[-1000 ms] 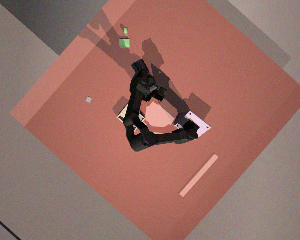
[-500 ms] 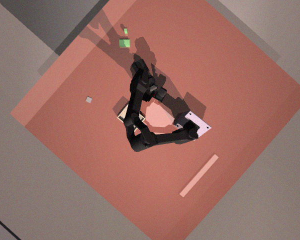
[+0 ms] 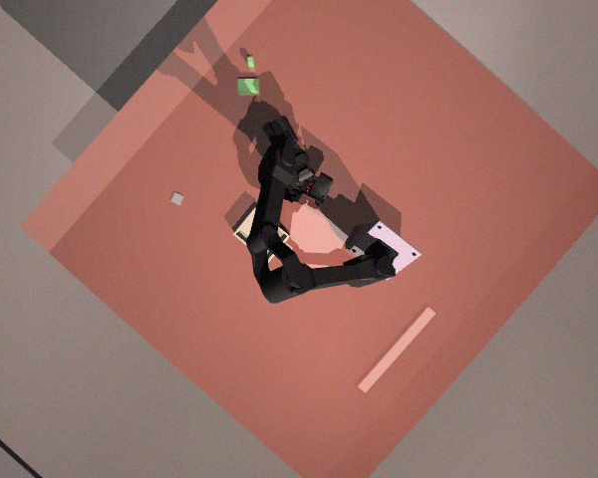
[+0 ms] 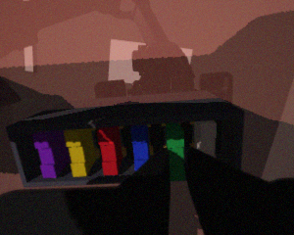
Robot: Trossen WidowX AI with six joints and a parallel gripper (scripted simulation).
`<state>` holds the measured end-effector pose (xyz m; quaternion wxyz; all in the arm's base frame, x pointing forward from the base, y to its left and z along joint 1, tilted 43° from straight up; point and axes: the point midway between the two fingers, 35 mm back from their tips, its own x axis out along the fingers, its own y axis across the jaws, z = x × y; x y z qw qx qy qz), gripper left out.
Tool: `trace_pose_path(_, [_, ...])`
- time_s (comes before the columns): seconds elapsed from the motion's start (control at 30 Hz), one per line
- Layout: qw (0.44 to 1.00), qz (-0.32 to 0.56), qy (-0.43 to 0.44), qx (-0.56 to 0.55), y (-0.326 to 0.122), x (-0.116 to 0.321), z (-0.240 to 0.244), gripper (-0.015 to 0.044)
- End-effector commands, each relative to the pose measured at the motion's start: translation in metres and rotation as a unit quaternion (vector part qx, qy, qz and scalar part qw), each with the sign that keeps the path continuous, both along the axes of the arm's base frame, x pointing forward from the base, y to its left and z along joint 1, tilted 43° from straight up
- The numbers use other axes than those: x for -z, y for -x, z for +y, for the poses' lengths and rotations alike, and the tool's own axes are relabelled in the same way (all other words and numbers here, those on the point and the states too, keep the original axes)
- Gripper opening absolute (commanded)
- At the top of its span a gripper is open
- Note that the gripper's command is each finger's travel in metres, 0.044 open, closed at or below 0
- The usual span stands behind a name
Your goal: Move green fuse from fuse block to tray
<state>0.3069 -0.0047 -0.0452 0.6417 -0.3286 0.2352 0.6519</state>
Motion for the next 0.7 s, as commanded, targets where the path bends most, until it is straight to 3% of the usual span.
trace_pose_path(0.0, [1.000,-0.001,0.001,-0.002,0.0000,-0.0013,-0.0014,0.0000])
trace_pose_path(0.67, [1.000,-0.001,0.001,-0.002,0.0003,-0.0084,-0.0080,0.0000])
